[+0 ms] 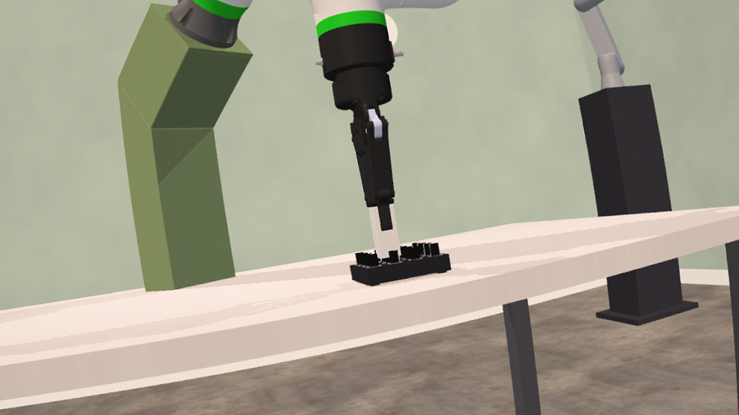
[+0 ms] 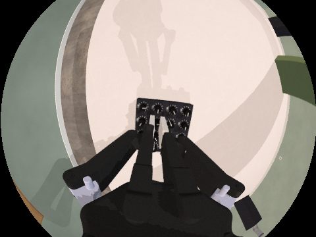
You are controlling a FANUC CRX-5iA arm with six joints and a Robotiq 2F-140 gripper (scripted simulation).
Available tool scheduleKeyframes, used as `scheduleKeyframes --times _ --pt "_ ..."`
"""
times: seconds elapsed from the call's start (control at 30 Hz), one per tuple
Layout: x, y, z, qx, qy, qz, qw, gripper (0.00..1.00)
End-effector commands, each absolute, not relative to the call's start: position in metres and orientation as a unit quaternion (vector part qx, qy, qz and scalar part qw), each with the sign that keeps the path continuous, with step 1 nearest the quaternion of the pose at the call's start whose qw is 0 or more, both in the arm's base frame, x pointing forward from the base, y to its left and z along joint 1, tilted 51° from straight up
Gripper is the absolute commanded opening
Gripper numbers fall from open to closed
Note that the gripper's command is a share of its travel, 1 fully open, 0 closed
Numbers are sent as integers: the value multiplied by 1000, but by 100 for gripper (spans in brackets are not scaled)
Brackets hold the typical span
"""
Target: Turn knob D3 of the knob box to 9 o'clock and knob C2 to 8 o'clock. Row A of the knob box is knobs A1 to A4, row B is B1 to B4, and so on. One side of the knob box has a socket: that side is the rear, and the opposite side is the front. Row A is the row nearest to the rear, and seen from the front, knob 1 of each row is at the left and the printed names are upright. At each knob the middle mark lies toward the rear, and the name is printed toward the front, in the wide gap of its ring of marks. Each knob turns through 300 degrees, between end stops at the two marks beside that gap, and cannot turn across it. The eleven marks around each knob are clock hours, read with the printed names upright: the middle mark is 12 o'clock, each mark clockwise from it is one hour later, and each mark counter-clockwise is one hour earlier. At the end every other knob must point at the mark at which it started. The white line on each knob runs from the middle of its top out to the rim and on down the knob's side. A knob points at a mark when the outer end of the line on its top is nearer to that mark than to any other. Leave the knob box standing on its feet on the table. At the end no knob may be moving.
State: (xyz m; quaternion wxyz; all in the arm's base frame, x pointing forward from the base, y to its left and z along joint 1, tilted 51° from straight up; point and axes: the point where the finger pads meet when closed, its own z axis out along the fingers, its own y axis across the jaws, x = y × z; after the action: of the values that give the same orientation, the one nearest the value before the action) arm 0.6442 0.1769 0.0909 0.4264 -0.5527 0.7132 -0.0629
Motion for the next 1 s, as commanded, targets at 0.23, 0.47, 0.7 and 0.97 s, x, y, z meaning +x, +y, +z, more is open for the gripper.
scheduleKeyframes --times 0.23,0.47,0.7,0.97 --pt "644 177 91 -554 712 -64 426 5" --pt "644 177 91 -560 708 -67 426 5" --pt "644 177 91 -576 695 -77 424 5" --pt "644 177 91 -599 675 -91 421 5"
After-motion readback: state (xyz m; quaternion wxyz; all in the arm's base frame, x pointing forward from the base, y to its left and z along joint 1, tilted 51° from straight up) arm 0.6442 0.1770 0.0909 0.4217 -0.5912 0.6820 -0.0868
